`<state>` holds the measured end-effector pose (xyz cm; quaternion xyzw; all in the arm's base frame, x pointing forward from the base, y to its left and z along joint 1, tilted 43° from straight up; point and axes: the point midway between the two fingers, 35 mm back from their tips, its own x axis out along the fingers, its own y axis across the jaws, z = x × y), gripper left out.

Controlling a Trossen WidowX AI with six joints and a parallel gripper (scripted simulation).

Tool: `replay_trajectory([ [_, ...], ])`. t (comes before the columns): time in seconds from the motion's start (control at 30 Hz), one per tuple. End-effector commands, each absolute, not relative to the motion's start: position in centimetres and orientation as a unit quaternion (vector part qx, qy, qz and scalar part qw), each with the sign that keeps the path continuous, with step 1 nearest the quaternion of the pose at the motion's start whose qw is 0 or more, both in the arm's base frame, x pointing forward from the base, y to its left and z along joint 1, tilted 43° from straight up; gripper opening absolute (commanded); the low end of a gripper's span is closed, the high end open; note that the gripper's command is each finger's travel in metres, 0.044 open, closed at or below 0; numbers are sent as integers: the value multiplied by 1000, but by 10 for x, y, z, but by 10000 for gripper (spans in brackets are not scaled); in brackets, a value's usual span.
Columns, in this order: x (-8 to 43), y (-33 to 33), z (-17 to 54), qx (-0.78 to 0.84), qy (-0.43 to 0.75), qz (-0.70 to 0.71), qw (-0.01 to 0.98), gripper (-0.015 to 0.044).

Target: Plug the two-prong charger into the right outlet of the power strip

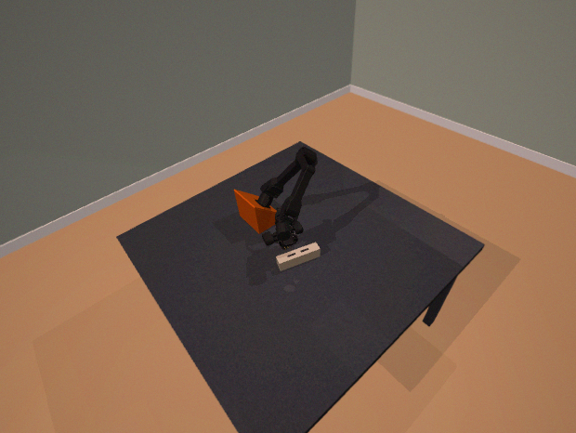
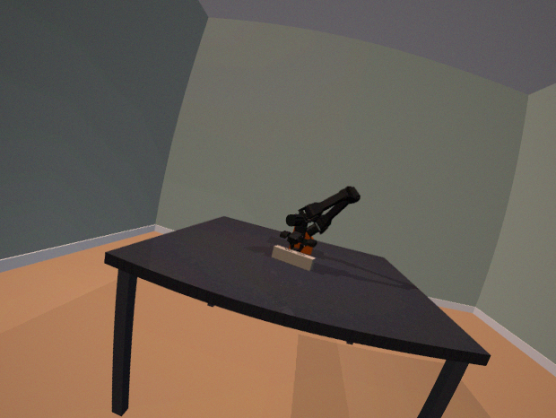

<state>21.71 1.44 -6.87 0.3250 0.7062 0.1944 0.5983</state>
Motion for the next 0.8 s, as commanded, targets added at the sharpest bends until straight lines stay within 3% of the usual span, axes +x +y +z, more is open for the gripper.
replay_trajectory([
  [0.0, 224, 12, -70, 327, 706, 191, 598, 0],
  [0.77, 249, 7, -75, 335, 708, 183, 594, 0],
])
